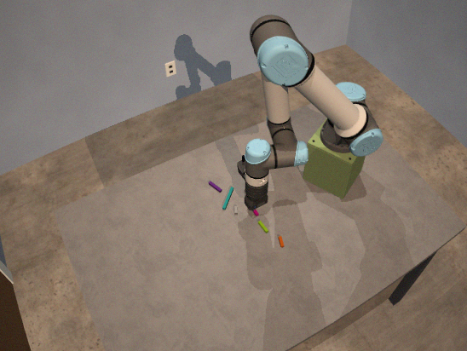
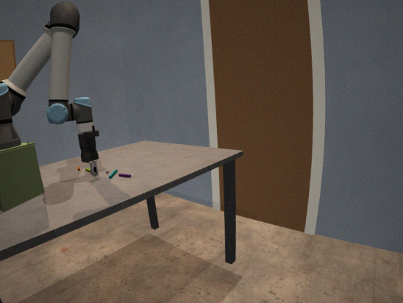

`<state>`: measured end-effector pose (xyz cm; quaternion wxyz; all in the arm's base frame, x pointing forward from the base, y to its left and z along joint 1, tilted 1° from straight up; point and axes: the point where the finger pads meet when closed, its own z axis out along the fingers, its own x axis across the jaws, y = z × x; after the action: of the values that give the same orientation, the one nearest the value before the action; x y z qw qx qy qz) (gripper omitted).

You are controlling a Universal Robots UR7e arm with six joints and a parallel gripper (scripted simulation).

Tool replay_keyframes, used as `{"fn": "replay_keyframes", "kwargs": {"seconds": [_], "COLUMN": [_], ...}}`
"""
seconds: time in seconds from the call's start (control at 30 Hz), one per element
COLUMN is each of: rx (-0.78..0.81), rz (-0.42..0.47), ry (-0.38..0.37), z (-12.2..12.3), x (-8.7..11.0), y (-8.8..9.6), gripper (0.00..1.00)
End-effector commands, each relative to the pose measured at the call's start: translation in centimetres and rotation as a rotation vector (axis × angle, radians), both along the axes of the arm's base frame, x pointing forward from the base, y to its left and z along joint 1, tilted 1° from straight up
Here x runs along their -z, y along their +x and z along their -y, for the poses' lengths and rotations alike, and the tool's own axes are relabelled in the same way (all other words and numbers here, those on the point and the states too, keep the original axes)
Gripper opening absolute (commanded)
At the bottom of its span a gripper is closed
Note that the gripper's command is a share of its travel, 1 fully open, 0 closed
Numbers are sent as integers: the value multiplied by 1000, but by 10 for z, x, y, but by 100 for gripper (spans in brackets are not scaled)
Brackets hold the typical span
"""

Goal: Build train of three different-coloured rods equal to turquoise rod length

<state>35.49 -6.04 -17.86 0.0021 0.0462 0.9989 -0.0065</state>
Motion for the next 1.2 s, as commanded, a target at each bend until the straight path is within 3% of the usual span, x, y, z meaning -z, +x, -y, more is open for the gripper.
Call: {"fn": "replay_keyframes", "kwargs": {"seconds": [0.0,0.17,0.3,0.37,0.4,0.53,0.67,1.17], "rx": [0,0,0,0,0,0,0,0], "rz": [1,1,1,1,1,1,1,1], "ry": [0,0,0,0,0,0,0,0], "z": [0,0,0,0,0,0,0,0], "x": [0,0,0,0,0,0,0,-1], "y": [0,0,0,0,0,0,0,0], "gripper": [24,24,36,36,42,42,54,54]}}
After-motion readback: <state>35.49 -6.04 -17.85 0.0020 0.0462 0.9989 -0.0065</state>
